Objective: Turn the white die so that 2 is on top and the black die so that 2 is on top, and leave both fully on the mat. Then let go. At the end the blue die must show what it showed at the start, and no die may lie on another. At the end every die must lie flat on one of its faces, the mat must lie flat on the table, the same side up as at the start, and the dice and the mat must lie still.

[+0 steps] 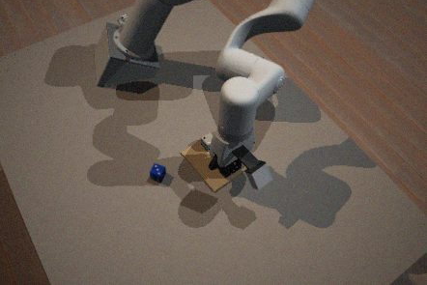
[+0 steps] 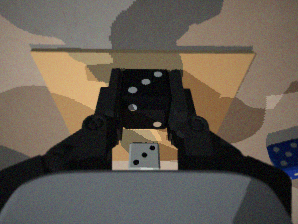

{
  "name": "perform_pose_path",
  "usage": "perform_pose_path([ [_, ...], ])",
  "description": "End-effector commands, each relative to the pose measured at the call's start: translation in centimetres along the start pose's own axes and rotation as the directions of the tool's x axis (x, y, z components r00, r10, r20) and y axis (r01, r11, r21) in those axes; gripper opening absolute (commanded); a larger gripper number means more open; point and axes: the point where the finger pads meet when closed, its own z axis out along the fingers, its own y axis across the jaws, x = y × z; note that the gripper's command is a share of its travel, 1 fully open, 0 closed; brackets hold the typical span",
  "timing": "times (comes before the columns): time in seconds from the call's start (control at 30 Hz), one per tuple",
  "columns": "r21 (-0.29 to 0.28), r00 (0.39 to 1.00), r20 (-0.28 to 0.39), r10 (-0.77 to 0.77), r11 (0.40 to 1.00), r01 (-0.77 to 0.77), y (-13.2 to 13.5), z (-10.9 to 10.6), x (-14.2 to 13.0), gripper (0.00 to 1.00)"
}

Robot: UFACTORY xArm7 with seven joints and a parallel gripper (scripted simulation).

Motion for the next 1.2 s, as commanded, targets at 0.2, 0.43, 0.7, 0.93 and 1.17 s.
perform_pose_path([
  [0.2, -0.001, 1.0, -0.004, 0.001, 1.0, -0.001, 0.08, -0.16, 0.12, 0.27],
  [0.43, -0.001, 1.0, -0.004, 0.001, 1.0, -0.001, 0.08, -0.16, 0.12, 0.27],
  [0.7, -0.001, 1.0, -0.004, 0.001, 1.0, -0.001, 0.08, -0.16, 0.12, 0.27],
  [0.93, -0.001, 1.0, -0.004, 0.001, 1.0, -0.001, 0.08, -0.16, 0.12, 0.35],
  [1.17, -0.001, 1.0, -0.004, 0.001, 1.0, -0.001, 0.08, -0.16, 0.12, 0.43],
])
